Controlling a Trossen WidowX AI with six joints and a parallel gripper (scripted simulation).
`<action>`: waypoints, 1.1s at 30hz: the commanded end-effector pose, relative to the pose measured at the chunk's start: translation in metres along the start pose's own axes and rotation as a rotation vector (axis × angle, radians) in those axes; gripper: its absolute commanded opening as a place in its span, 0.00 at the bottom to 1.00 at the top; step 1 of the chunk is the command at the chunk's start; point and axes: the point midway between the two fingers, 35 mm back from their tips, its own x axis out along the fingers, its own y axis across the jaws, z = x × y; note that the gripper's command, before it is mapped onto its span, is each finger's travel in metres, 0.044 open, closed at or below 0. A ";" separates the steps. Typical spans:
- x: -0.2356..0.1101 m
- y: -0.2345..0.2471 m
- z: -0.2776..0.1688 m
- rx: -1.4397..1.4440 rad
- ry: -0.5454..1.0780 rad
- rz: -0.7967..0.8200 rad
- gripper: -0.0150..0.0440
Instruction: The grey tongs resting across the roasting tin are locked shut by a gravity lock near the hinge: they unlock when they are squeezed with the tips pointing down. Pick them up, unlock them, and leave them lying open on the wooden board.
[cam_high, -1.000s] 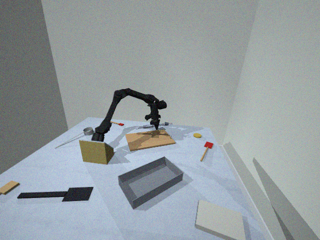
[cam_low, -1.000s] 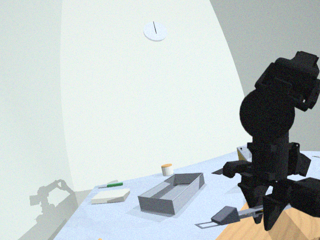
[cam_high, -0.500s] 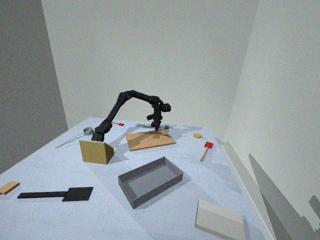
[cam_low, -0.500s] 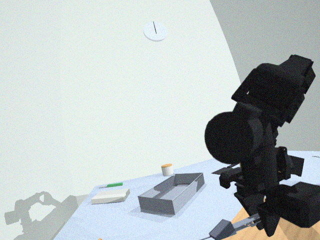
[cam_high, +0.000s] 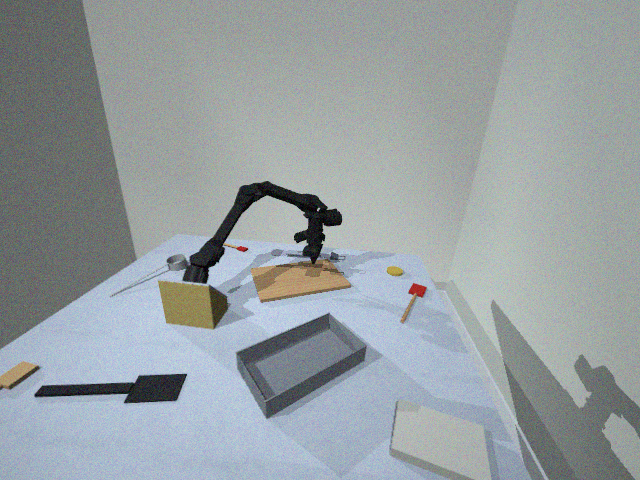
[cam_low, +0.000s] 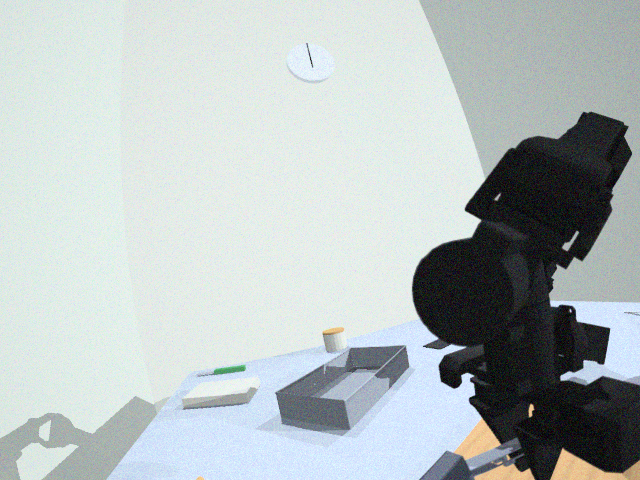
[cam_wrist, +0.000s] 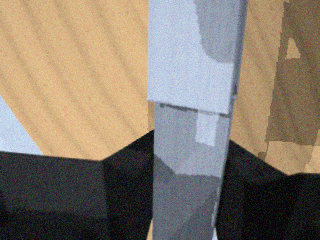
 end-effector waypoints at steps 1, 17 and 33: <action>0.008 0.001 0.000 0.006 -0.003 0.002 0.00; 0.024 0.001 0.000 0.006 -0.003 0.001 0.00; 0.022 0.000 0.001 0.002 -0.005 -0.002 0.71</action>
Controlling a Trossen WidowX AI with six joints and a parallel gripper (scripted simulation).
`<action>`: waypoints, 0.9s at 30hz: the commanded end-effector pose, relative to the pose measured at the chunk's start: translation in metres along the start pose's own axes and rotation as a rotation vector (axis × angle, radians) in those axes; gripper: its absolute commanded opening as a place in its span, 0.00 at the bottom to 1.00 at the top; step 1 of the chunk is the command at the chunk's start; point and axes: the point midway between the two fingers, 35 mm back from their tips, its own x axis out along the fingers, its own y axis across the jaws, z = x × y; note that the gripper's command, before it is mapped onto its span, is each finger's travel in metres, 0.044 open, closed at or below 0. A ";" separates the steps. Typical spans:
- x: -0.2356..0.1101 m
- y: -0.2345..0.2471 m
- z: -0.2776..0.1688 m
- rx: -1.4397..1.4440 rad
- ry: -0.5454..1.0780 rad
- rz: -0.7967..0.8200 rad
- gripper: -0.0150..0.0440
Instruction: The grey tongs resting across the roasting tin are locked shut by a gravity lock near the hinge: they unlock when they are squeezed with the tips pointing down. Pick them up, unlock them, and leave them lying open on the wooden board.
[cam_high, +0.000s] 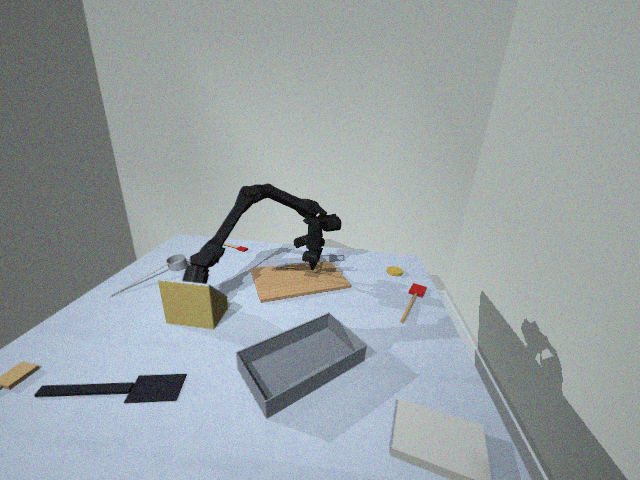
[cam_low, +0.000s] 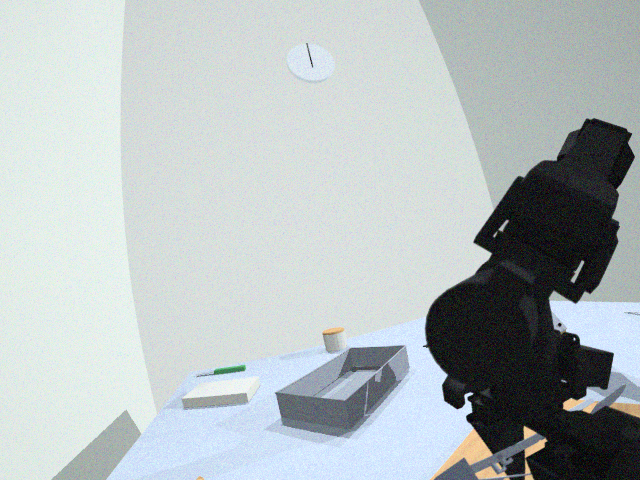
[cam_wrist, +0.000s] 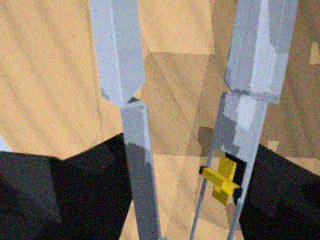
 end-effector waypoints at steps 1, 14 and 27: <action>0.000 0.000 0.000 0.000 0.000 -0.001 0.76; -0.006 0.012 0.009 0.006 0.001 0.003 1.00; -0.031 0.109 0.097 0.009 -0.003 0.011 1.00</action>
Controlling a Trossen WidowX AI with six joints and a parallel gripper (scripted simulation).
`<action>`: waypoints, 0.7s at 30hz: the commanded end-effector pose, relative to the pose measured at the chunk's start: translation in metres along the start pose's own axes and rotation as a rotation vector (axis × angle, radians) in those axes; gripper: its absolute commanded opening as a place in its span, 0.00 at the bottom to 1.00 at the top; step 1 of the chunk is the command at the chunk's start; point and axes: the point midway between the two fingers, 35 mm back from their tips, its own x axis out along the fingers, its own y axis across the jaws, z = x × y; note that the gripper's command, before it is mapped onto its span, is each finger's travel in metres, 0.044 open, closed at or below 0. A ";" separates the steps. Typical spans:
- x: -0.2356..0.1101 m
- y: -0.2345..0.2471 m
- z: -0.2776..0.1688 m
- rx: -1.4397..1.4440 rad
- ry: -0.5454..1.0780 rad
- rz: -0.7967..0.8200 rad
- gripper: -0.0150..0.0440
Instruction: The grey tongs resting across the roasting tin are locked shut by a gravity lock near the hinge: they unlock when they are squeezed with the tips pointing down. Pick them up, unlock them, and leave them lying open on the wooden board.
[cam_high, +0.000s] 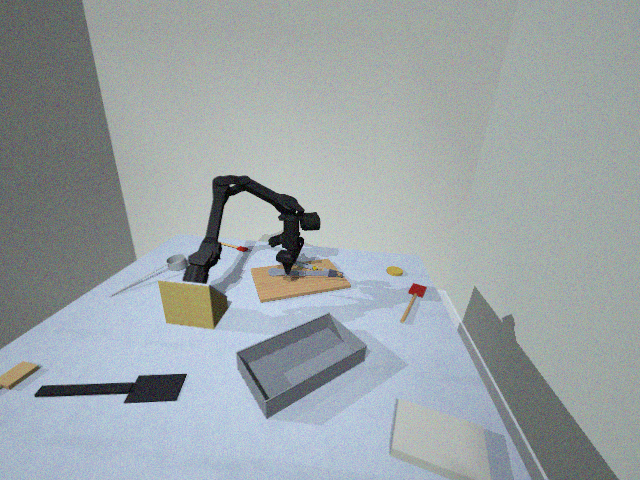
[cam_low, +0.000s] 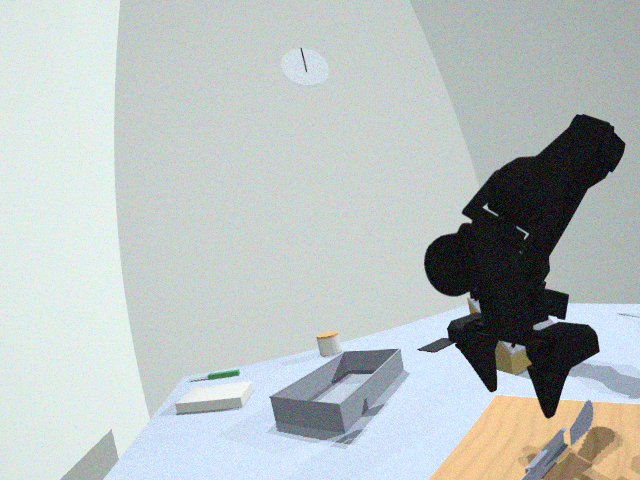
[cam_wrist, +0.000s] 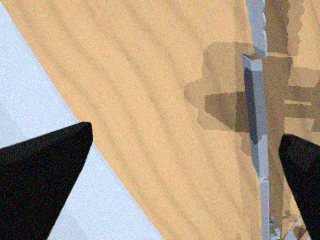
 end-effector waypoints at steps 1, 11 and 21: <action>-0.001 0.024 0.025 -0.007 -0.001 -0.008 1.00; -0.026 0.023 0.022 -0.001 -0.003 0.000 1.00; -0.049 0.021 0.020 0.004 -0.006 0.002 1.00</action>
